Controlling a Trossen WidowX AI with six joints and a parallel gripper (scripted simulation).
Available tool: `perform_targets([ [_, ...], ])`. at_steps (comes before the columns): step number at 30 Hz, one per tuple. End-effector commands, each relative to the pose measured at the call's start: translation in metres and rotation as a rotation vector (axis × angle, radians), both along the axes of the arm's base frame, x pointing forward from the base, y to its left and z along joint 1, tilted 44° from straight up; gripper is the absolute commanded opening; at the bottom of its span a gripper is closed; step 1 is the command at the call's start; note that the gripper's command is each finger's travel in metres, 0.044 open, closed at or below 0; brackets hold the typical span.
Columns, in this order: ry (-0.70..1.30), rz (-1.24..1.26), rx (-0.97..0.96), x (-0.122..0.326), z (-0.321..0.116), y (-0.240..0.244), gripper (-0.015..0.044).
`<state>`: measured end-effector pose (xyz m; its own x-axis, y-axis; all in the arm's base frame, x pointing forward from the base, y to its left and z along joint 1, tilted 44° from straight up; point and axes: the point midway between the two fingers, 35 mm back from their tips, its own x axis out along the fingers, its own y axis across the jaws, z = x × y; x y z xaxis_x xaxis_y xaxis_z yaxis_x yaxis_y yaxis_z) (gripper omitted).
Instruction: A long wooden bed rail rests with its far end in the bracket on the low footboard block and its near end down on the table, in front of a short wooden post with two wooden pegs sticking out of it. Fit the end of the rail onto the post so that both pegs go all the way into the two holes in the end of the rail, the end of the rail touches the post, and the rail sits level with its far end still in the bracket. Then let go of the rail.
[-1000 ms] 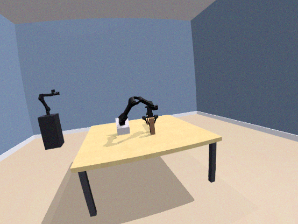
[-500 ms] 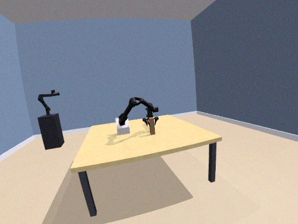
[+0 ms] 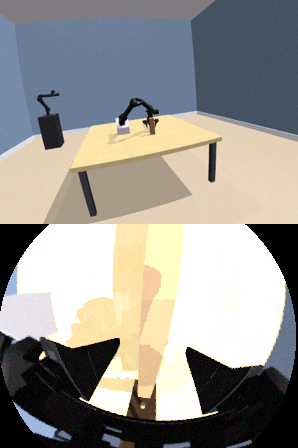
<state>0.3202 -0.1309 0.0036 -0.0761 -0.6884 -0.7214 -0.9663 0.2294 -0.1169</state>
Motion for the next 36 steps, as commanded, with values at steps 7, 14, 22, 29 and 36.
perform_targets([
  [7,0.014,0.002,-0.005,-0.0044,-0.0078,-0.0075,0.0387],
  [14,0.014,0.002,-0.005,-0.0044,-0.0078,-0.0075,0.0204],
  [22,0.014,0.002,-0.005,-0.0044,-0.0078,-0.0075,0.0053],
  [29,0.014,0.002,-0.005,-0.0044,-0.0078,-0.0075,0.0],
  [36,0.014,0.002,-0.005,-0.0044,-0.0078,-0.0075,0.0],
])
